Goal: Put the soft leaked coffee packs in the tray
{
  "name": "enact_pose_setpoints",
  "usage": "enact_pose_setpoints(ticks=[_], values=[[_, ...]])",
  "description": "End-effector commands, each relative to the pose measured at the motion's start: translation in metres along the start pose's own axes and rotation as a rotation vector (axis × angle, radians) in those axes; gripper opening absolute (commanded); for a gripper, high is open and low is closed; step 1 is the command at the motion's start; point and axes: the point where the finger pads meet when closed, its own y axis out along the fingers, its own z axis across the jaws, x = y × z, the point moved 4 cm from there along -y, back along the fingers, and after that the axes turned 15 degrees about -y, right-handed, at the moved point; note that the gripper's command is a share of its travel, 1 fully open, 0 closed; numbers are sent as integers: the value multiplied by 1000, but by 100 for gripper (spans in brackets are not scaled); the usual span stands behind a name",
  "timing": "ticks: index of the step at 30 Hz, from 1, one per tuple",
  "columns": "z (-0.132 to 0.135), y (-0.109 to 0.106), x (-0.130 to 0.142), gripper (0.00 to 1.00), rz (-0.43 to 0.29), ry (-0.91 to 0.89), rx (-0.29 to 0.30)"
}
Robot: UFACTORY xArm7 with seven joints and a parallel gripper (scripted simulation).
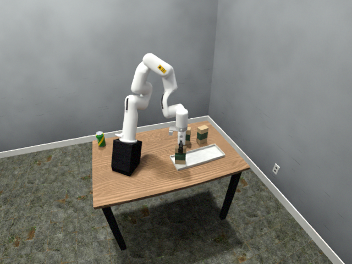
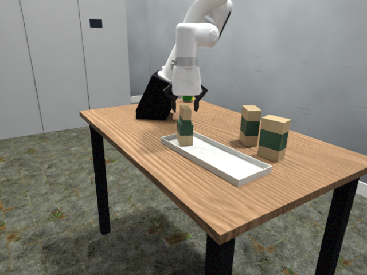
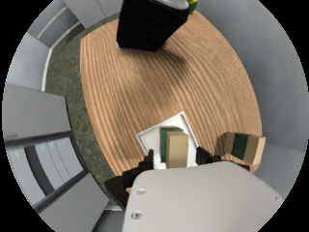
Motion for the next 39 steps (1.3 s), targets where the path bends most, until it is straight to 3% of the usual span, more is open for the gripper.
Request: enact_pose_setpoints(ticks=[1, 5, 17, 20, 22, 23, 25, 26, 27, 28, 30, 31, 33, 34, 36, 37, 38, 39], values=[[0, -45, 1, 85, 0, 0, -1], [0, -63, 1, 85, 0, 0, -1], [7, -64, 8, 85, -1, 5, -2], [46, -65, 38, 85, -4, 27, -6], [46, -65, 38, 85, -4, 27, -6], [67, -65, 50, 85, -5, 38, -7], [67, -65, 50, 85, -5, 38, -7], [91, -65, 63, 85, -6, 50, -7], [91, -65, 63, 85, -6, 50, -7], [117, -65, 73, 85, -6, 62, -7], [117, -65, 73, 85, -6, 62, -7], [144, -64, 82, 85, -6, 73, -6], [144, -64, 82, 85, -6, 73, -6], [169, -63, 88, 85, -5, 84, -4], [169, -63, 88, 85, -5, 84, -4], [191, -63, 91, 85, -4, 93, -3], [191, -63, 91, 85, -4, 93, -3], [209, -62, 93, 85, -3, 100, -2]])
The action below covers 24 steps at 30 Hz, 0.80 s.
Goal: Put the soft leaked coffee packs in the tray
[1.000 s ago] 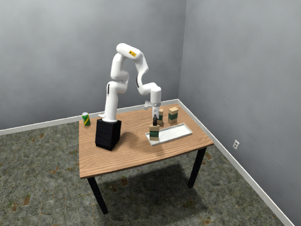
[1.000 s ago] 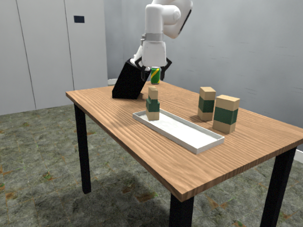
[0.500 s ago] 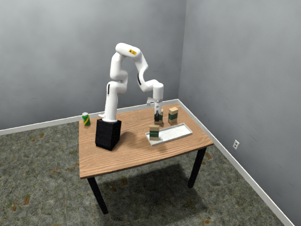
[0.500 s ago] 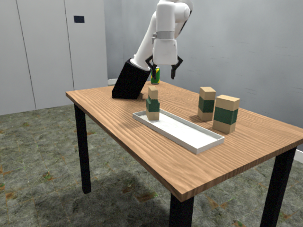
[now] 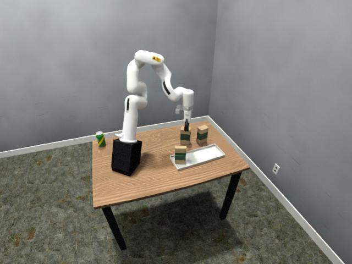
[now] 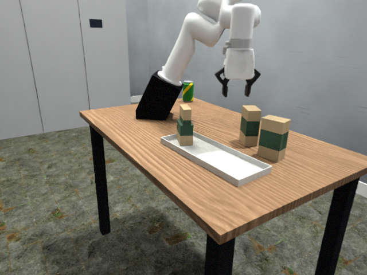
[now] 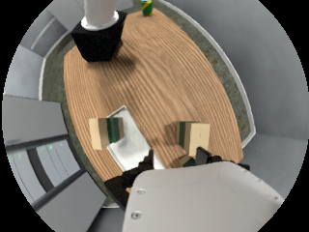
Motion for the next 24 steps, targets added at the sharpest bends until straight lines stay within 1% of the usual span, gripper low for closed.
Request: enact_pose_setpoints(ticks=[1, 3, 4, 6, 15, 18, 20, 24], values=[[46, 0, 8, 85, 6, 25, -10], [46, 0, 8, 85, 6, 25, -10], [59, 0, 7, 85, 7, 30, -9], [70, 1, 7, 85, 8, 34, -8], [70, 2, 7, 85, 9, 35, -8], [70, 10, 7, 85, 9, 35, -8], [70, 10, 7, 85, 9, 35, -8], [70, 29, 7, 85, 9, 35, -8]])
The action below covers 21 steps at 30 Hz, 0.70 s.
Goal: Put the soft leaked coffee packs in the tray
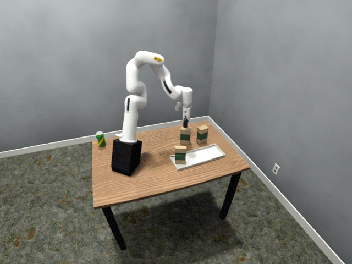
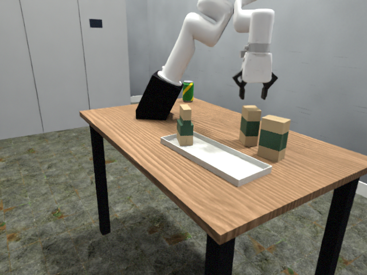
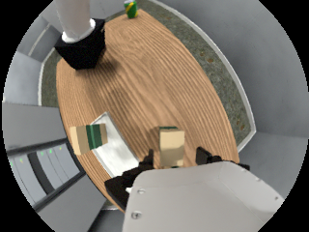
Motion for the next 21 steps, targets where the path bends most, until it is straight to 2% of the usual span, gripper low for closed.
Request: enact_pose_setpoints(ticks=[1, 21], values=[[0, 18, 2, 85, -2, 0, 0], [0, 24, 2, 85, -2, 0, 0]])
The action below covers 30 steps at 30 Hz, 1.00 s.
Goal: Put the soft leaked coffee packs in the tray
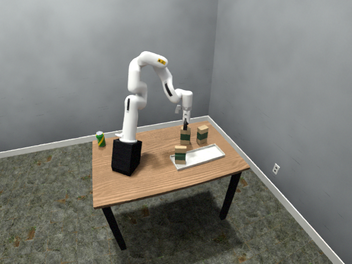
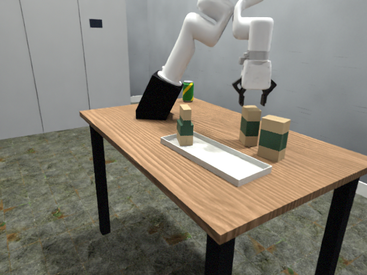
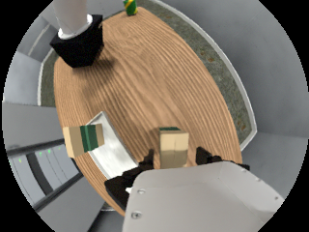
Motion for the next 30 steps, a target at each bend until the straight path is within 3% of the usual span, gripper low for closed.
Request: enact_pose_setpoints(ticks=[1, 18, 30], values=[[0, -1, 2, 85, -3, 1, 0], [0, 1, 2, 85, -3, 1, 0], [0, 16, 2, 85, -3, 1, 0]])
